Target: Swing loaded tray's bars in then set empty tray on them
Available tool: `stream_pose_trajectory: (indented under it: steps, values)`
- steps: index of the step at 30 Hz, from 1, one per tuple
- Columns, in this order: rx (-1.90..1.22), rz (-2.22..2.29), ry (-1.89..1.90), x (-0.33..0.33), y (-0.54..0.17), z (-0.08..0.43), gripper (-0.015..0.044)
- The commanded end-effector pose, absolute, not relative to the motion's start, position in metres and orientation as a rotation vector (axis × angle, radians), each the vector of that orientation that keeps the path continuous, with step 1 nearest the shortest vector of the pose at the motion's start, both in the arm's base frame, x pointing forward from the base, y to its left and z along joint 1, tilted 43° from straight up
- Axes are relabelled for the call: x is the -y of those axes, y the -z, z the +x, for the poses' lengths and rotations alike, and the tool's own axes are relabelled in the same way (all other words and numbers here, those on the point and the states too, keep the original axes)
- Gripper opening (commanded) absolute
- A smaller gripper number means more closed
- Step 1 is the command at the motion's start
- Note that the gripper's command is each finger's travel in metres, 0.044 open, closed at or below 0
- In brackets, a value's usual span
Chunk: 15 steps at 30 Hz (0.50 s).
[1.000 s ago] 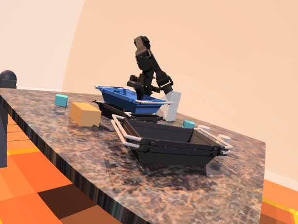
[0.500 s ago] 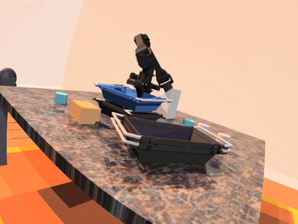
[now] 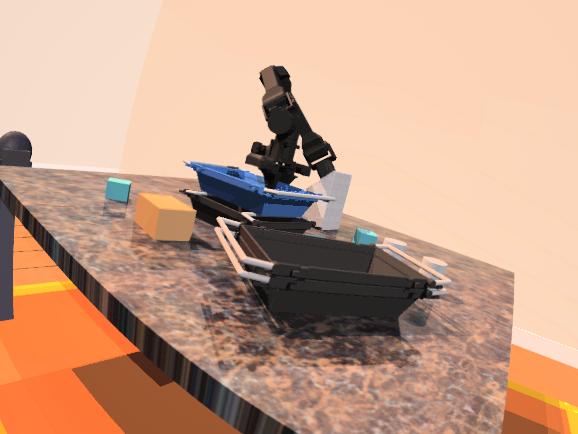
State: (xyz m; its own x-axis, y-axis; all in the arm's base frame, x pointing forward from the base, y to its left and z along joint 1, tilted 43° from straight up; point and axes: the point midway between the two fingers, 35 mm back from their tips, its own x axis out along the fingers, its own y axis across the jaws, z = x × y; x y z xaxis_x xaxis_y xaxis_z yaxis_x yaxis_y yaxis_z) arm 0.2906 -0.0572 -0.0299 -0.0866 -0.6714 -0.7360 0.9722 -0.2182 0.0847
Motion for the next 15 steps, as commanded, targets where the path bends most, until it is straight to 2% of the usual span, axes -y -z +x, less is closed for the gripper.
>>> stream_pose_trajectory:
  steps: [1,15]
  values:
    - [-0.530,0.780,1.646,0.0578,0.0323,0.2885,0.0161]
    - [-0.530,0.780,1.646,0.0578,0.0323,0.2885,0.0367]
